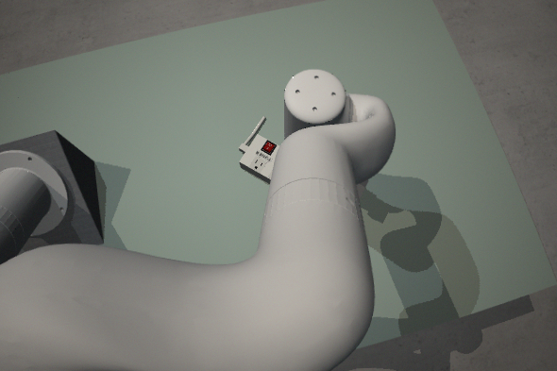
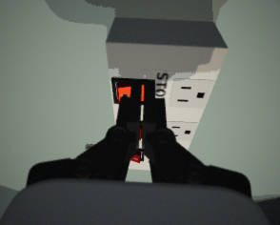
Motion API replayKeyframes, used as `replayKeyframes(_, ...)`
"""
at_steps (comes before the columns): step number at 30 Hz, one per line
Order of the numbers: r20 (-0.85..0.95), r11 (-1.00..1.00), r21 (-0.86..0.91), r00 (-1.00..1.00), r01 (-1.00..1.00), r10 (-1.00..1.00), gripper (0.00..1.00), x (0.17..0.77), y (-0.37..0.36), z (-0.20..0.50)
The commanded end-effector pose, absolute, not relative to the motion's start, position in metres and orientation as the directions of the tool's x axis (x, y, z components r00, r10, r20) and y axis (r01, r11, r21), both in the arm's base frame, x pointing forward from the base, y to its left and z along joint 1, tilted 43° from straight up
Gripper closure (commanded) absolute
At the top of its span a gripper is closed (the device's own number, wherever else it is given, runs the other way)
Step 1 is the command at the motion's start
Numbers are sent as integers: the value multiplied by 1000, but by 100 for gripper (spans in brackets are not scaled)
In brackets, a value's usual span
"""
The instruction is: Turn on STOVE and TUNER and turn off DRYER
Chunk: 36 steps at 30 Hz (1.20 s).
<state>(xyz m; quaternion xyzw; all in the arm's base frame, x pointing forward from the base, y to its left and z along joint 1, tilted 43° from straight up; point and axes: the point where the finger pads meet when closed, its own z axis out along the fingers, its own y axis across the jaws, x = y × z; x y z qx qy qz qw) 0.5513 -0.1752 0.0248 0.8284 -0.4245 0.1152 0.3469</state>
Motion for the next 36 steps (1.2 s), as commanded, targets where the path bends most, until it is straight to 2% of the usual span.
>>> replayKeyframes(1,486,-400,476,613,-784,-623,100,552,-176,24)
replayKeyframes(23,486,-400,476,613,-784,-623,100,552,-175,25)
replayKeyframes(36,486,-400,476,613,-784,-623,100,555,-154,48)
